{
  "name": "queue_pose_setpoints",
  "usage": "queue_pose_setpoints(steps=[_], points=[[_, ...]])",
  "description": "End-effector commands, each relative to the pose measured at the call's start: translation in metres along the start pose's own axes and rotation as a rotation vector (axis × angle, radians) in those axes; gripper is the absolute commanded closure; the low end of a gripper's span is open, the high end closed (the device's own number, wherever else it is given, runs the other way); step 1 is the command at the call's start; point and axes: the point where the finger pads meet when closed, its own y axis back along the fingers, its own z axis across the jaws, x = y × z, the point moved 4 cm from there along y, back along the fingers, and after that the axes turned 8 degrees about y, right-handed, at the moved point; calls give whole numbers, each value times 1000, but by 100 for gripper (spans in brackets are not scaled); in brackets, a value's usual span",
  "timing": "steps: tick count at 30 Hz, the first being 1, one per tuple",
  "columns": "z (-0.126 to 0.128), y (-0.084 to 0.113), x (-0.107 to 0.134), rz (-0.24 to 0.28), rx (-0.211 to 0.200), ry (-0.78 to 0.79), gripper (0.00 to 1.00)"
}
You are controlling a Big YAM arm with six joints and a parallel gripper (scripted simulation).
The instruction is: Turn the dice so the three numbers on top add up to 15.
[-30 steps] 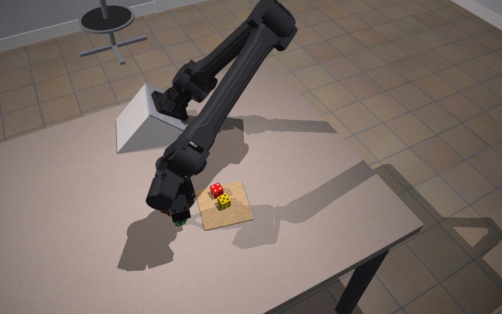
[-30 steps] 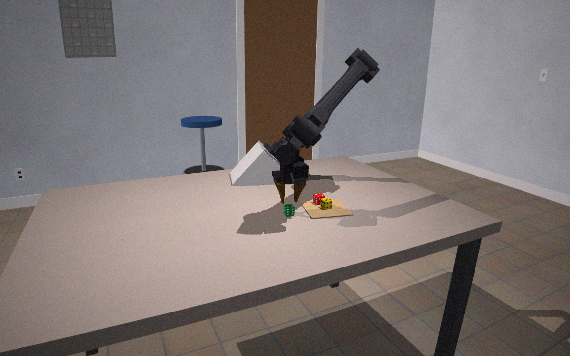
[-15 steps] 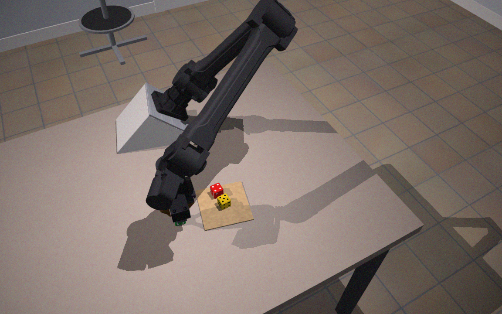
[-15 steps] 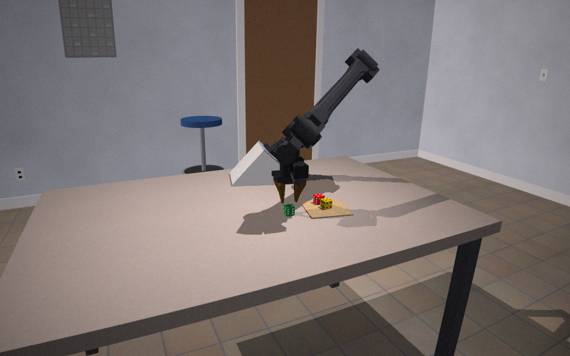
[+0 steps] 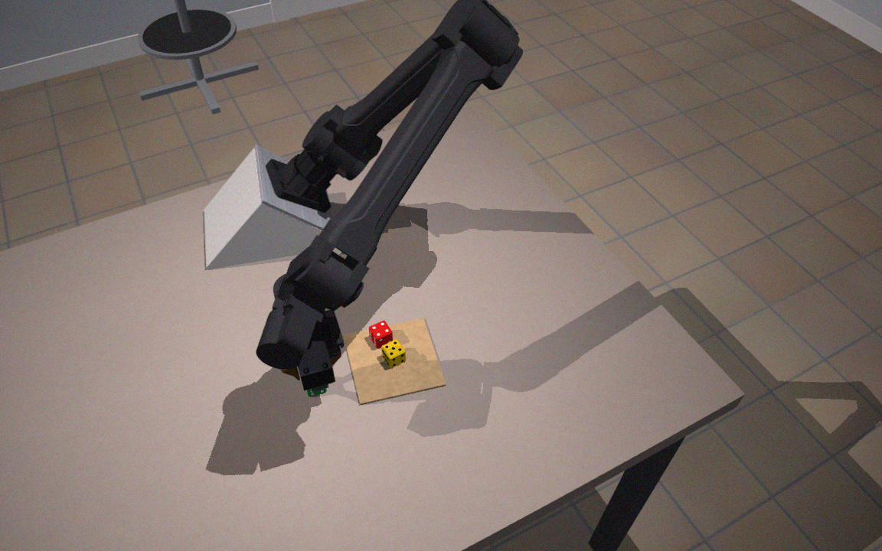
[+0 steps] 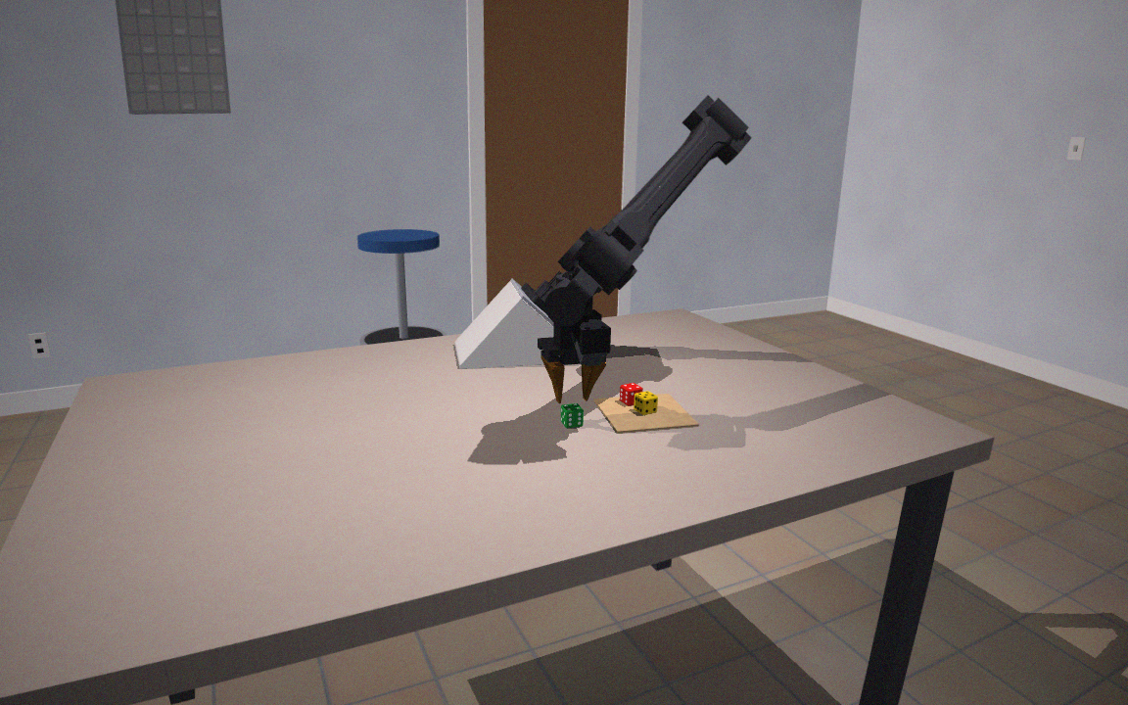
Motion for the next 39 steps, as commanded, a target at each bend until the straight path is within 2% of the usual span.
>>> queue_pose_setpoints(steps=[1, 10, 39], points=[[-1, -2, -10, -5, 3, 15, 55], [-2, 1, -18, -14, 8, 22, 55], [-2, -1, -14, -6, 3, 13, 55]])
